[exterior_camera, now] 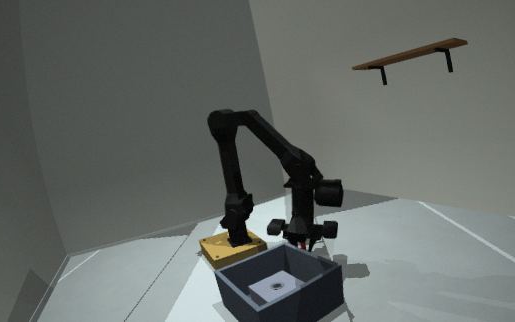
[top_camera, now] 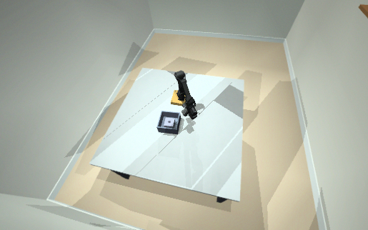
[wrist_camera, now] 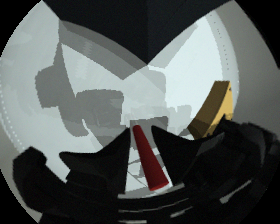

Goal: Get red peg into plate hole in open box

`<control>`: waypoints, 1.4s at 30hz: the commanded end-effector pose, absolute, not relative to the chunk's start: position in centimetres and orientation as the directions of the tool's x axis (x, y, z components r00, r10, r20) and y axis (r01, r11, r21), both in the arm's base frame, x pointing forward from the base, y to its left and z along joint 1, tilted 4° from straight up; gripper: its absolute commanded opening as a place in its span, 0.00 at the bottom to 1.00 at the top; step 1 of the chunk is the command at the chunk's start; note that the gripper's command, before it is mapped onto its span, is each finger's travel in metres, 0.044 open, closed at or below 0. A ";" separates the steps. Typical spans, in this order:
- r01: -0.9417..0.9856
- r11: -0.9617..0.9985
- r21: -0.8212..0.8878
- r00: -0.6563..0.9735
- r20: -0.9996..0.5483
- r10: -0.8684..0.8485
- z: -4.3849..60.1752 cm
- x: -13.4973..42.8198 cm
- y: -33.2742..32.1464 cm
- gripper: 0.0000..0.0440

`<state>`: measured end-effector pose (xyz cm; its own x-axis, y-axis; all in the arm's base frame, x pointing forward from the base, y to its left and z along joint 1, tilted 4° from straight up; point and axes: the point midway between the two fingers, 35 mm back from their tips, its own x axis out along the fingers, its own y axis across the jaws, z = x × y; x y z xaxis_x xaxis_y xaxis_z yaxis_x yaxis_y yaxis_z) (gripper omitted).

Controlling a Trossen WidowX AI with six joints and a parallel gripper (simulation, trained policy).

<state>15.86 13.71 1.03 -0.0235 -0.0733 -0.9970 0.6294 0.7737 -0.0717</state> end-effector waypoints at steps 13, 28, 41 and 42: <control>0.623 0.778 -0.081 0.044 -0.989 -0.139 4.2 18.0 12.9 0.00; 0.692 0.722 0.002 0.180 -0.969 -0.171 11.4 21.9 10.9 0.00; 0.785 0.619 0.043 0.231 -0.946 -0.228 13.5 26.0 6.6 0.00; 0.789 0.613 0.044 0.233 -0.944 -0.232 13.5 26.3 6.2 0.00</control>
